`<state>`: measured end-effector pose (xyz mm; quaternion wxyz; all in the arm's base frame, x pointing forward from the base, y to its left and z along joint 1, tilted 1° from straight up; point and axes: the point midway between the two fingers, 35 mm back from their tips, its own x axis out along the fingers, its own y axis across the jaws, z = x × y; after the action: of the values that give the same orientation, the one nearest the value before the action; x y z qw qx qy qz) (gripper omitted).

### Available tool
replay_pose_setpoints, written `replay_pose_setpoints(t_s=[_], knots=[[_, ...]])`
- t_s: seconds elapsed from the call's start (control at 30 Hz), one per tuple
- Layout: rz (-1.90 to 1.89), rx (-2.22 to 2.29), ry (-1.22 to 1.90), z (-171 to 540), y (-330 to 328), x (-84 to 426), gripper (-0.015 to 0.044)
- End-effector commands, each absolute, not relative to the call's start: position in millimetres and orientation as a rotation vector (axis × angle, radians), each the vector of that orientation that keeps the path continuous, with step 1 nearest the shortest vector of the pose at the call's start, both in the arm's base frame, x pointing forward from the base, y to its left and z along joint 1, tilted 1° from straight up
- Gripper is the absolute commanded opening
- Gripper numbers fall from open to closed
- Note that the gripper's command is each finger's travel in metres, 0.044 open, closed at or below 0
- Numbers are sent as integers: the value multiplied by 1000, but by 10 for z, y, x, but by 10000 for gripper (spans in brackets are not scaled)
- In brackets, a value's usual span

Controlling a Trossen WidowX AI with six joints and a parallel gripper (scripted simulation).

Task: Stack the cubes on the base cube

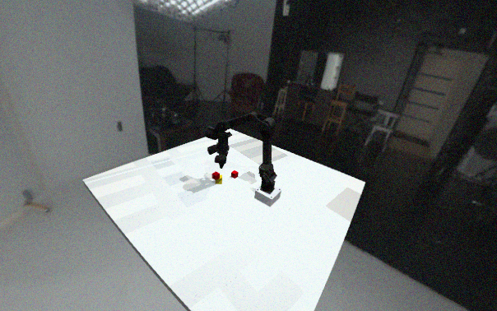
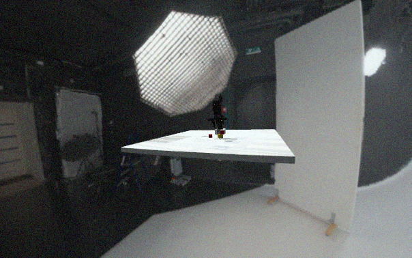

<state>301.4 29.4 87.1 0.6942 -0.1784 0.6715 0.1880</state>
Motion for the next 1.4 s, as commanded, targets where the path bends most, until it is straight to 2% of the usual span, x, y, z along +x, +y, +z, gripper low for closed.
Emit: replay_pose_setpoints(t_s=[0.0,0.43,0.87,1.37], knots=[[151,-122,1538,910,126,2940,265],[-507,546,1488,984,-253,2802,265],[-1142,1187,1230,1050,-587,2618,265],[-1174,1219,1210,1039,-603,2610,265]])
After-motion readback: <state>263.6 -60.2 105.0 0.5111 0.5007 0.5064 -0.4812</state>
